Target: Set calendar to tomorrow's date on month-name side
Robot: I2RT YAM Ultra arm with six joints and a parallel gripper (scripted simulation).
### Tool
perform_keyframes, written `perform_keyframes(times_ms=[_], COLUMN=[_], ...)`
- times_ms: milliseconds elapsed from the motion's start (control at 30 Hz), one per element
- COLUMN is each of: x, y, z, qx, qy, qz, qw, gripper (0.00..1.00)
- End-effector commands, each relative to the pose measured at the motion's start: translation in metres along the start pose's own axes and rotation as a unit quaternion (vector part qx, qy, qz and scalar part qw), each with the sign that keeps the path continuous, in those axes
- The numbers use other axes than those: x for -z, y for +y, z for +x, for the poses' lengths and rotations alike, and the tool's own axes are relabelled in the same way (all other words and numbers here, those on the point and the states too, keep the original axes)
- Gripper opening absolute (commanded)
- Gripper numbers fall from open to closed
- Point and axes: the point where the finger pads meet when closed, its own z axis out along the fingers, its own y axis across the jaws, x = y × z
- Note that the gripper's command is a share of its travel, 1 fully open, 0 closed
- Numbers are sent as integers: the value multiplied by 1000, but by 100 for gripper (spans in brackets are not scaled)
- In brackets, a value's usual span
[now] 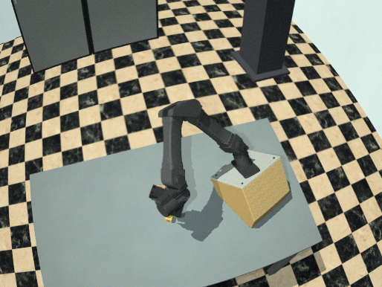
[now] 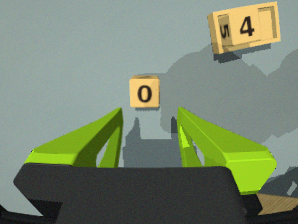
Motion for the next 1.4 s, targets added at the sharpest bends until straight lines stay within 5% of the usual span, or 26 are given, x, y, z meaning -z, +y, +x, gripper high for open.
perform_keyframes(times_ms=[0,200,400,833,867,933,1367], x=[5,9,16,5,16,4,4], y=[9,6,15,10,19,13,11], z=[1,-2,-16,2,-18,3,4], qx=[10,1,-21,9,-23,10,9], qy=[-59,-126,-137,-152,-165,-167,-233], qz=[-8,-9,-19,-11,-27,-14,-11], qw=[998,992,990,988,986,986,972], gripper=[45,45,45,45,45,45,45])
